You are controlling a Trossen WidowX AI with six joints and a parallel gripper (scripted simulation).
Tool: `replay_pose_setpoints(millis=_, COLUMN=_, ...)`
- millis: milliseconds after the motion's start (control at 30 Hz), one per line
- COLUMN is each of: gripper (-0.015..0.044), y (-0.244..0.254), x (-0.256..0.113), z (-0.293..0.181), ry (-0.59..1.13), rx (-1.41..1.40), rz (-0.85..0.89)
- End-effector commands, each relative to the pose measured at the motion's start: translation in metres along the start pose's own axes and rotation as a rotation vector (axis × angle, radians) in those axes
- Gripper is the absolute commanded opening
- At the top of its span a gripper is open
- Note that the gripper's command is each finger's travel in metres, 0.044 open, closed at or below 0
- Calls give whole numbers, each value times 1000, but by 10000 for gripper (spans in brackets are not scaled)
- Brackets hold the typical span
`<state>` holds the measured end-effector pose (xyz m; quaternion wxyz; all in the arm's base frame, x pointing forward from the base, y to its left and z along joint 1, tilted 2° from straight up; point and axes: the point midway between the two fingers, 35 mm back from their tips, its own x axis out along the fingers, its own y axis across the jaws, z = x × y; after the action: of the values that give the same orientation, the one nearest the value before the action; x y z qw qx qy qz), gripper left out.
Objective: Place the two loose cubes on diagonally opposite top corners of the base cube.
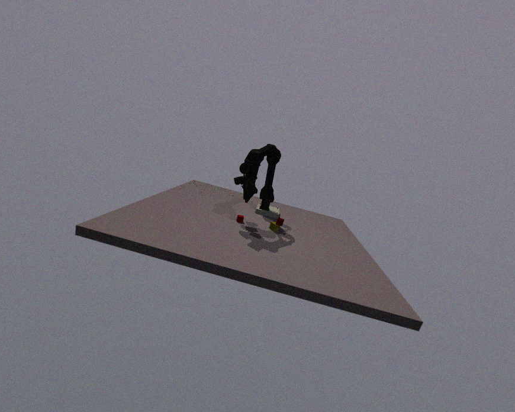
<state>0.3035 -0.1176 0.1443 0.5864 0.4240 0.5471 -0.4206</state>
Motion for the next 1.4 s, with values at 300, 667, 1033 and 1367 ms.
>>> replay_pose_setpoints(millis=300, gripper=265, y=1, x=32, z=5, ry=-2, rx=64, rz=7)
replay_pose_setpoints(millis=667, gripper=265, y=0, x=69, z=4, ry=-2, rx=64, rz=7)
replay_pose_setpoints(millis=1033, gripper=265, y=0, x=83, z=4, ry=-2, rx=64, rz=7)
replay_pose_setpoints(millis=1367, gripper=265, y=0, x=100, z=4, ry=-2, rx=64, rz=6)
